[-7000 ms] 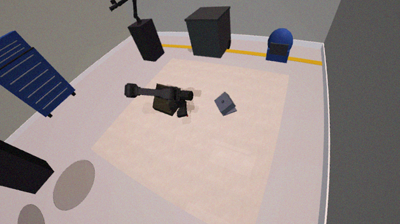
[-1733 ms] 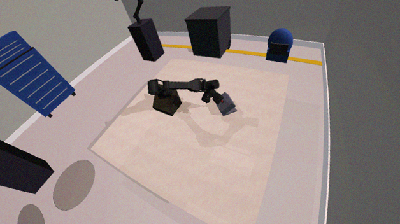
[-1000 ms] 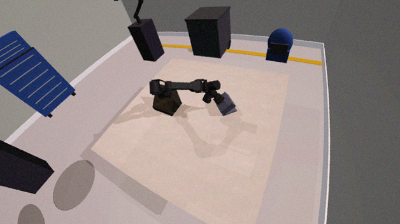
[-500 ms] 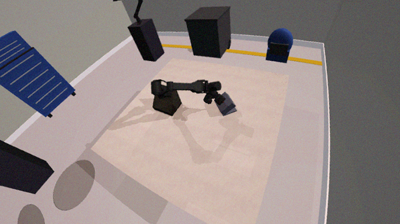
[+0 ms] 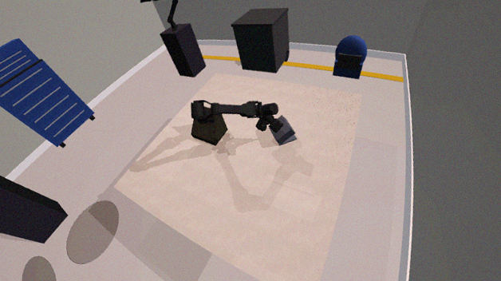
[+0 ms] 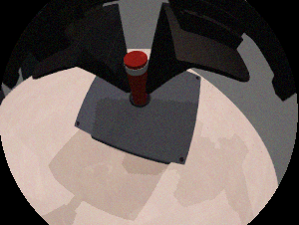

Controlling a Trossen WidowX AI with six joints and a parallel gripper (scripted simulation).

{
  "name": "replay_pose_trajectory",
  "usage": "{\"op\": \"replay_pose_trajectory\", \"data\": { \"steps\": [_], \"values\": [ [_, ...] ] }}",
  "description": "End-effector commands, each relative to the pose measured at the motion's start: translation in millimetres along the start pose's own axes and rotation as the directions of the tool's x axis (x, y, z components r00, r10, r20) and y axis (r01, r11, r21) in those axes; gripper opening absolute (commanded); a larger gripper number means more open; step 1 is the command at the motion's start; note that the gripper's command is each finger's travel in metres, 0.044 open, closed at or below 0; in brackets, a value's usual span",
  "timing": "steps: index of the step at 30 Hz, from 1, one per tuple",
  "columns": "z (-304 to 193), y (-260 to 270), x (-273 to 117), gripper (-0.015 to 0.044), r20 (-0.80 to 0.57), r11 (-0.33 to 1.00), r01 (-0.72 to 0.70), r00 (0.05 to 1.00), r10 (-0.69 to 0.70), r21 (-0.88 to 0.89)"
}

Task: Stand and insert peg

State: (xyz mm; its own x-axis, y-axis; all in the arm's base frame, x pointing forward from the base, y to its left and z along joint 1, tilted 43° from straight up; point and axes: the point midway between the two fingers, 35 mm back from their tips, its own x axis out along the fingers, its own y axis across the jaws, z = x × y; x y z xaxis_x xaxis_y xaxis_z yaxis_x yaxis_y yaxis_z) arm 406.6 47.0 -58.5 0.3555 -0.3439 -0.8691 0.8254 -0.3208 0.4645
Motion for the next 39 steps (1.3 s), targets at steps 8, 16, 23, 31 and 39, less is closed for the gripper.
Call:
{"op": "replay_pose_trajectory", "data": {
  "steps": [8,16,23,31,39],
  "values": [
    [-1.4,0.4,3.6,0.0000,-0.006,1.000,0.000,1.000,0.000,-0.002],
    [-0.1,-0.1,3.0,0.0000,0.000,1.000,0.000,1.000,0.000,0.000],
    [-0.1,-0.1,3.0,0.0184,0.000,1.000,0.000,1.000,0.000,0.000],
    [-0.3,0.0,1.2,0.0394,0.000,1.000,0.000,1.000,0.000,0.000],
    [-1.3,0.9,-11.6,0.0440,-0.002,1.000,0.001,1.000,-0.001,-0.001]
  ]
}}
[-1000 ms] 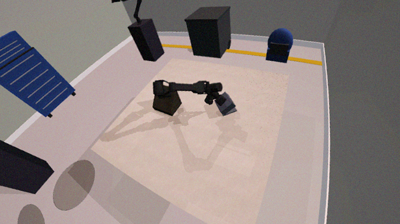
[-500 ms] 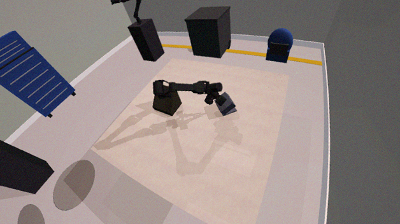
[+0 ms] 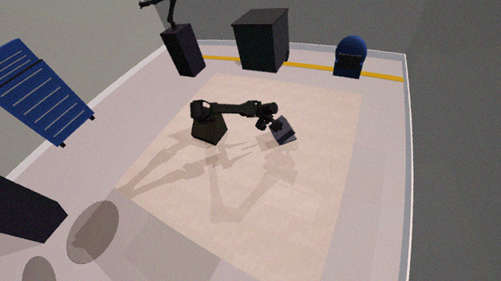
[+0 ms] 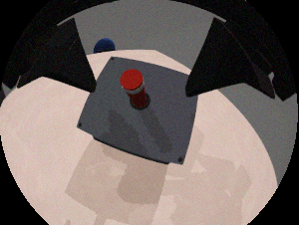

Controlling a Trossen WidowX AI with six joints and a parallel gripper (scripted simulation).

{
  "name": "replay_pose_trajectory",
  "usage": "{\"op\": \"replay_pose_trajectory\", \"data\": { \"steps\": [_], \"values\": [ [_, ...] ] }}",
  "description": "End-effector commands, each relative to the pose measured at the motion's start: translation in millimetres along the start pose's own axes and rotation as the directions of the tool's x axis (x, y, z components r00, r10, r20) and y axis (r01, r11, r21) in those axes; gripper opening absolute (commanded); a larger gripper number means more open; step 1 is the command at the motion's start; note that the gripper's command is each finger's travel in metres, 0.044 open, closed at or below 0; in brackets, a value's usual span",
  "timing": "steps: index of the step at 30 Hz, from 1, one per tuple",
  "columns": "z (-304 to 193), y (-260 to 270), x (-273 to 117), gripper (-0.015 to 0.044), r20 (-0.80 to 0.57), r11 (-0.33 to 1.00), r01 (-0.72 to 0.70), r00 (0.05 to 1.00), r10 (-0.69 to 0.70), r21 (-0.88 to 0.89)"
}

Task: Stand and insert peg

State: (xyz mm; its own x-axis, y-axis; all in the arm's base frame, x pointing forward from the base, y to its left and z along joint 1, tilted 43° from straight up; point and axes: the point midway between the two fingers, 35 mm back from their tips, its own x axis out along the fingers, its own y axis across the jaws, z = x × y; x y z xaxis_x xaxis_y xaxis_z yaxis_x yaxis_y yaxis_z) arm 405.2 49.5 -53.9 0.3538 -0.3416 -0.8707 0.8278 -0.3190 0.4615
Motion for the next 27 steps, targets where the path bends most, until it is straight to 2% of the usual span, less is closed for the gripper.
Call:
{"op": "replay_pose_trajectory", "data": {
  "steps": [1,27],
  "values": [
    [-0.5,0.8,-8.1,0.0440,-0.001,1.000,-0.002,1.000,0.002,0.002],
    [-3.1,2.1,-56.3,0.0440,-0.007,1.000,0.001,1.000,-0.001,0.000]
  ]
}}
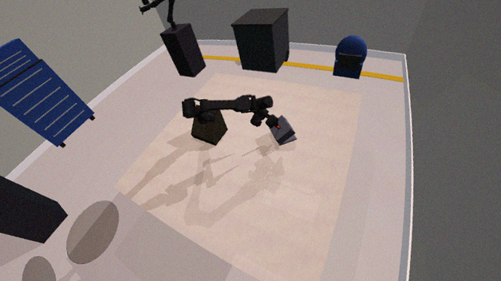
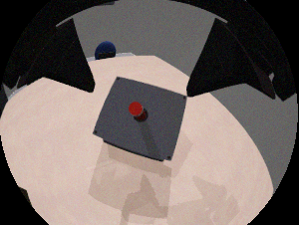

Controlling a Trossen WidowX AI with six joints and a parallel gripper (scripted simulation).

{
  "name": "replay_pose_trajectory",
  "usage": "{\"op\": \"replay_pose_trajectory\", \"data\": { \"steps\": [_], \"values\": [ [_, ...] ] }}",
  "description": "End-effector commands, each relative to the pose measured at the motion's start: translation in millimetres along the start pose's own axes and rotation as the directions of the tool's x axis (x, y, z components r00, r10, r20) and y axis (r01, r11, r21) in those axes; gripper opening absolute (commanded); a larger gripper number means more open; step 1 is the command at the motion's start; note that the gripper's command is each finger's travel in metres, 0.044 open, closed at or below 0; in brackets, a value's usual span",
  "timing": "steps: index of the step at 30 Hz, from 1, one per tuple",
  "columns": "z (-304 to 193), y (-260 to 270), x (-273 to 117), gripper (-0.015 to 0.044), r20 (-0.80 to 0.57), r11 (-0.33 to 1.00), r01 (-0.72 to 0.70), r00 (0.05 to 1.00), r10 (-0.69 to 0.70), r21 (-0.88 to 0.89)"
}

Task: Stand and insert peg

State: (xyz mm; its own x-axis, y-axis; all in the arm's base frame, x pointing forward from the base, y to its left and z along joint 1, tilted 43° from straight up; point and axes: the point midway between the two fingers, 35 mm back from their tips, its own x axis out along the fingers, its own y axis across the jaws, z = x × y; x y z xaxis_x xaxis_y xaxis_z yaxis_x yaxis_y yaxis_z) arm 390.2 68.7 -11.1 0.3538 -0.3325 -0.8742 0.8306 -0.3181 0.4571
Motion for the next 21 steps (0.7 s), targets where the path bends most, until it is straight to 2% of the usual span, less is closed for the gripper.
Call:
{"op": "replay_pose_trajectory", "data": {
  "steps": [1,21],
  "values": [
    [-0.1,0.8,-9.0,0.0440,0.001,1.000,-0.004,1.000,0.004,0.002],
    [-0.9,-1.0,-45.3,0.0440,-0.002,1.000,-0.002,1.000,0.002,0.001]
  ]
}}
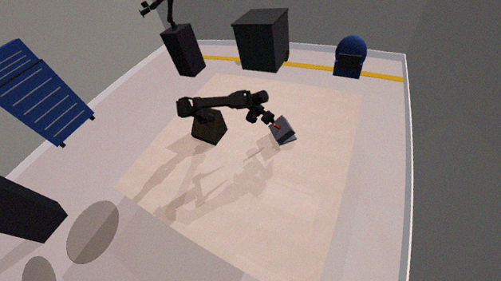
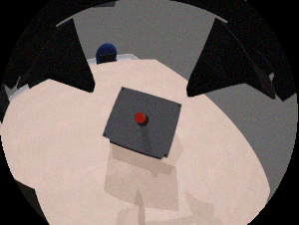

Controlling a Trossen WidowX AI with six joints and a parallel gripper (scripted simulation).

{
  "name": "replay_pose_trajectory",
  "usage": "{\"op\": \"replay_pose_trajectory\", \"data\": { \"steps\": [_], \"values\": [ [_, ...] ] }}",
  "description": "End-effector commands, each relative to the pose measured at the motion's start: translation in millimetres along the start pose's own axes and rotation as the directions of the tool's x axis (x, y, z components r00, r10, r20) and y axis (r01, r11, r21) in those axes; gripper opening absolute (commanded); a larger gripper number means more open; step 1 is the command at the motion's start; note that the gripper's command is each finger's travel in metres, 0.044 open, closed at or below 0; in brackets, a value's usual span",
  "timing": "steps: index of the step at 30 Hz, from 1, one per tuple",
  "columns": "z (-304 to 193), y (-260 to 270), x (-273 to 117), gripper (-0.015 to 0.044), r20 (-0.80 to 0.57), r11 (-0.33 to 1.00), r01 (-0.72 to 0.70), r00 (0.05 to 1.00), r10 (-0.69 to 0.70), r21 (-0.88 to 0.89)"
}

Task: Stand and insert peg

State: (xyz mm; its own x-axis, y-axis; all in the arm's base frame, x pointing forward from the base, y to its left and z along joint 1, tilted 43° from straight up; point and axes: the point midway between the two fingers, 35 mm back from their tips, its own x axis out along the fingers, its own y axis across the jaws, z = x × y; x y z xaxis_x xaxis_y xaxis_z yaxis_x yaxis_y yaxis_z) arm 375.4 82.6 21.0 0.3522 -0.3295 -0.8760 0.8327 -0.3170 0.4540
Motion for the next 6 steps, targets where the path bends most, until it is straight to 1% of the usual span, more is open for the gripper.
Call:
{"op": "replay_pose_trajectory", "data": {
  "steps": [1,6],
  "values": [
    [-0.1,0.9,-8.5,0.0440,0.001,1.000,-0.005,1.000,0.005,0.003],
    [-0.1,0.9,-8.8,0.0440,0.001,1.000,-0.005,1.000,0.005,0.003]
  ]
}}
